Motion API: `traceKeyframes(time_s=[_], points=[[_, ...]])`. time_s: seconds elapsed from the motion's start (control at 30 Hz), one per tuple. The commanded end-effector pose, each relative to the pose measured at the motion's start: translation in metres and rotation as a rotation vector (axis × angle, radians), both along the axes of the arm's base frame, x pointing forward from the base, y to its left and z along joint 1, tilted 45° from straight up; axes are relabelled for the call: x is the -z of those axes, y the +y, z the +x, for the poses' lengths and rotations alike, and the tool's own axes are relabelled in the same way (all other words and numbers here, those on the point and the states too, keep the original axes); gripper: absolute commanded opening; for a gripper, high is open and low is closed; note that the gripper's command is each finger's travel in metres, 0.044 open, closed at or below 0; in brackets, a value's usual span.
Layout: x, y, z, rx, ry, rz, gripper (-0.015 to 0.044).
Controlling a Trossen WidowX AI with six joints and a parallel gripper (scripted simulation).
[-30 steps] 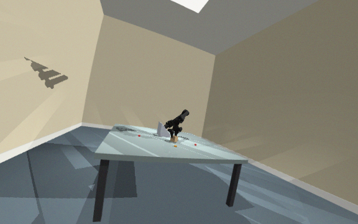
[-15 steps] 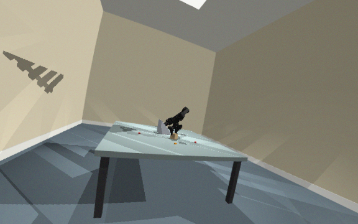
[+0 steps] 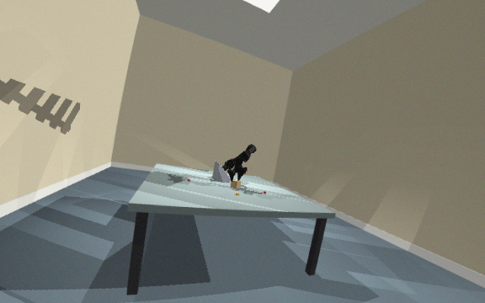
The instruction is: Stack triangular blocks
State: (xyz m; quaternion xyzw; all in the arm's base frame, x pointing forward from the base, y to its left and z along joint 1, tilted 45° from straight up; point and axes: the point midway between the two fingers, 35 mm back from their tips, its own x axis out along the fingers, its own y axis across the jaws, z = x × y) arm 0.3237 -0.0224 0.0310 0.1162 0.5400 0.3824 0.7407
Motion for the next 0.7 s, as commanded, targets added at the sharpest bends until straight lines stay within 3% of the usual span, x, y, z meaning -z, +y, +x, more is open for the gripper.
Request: traceKeyframes(time_s=[0.0,0.13,0.67], points=[[-0.037,-0.042,-0.002,0.012,-0.015,-0.014,0.044],[-0.068,-0.068,-0.012,0.01,-0.014,-0.01,0.044],[-0.062,-0.066,-0.01,0.021,-0.015,-0.009,0.044]])
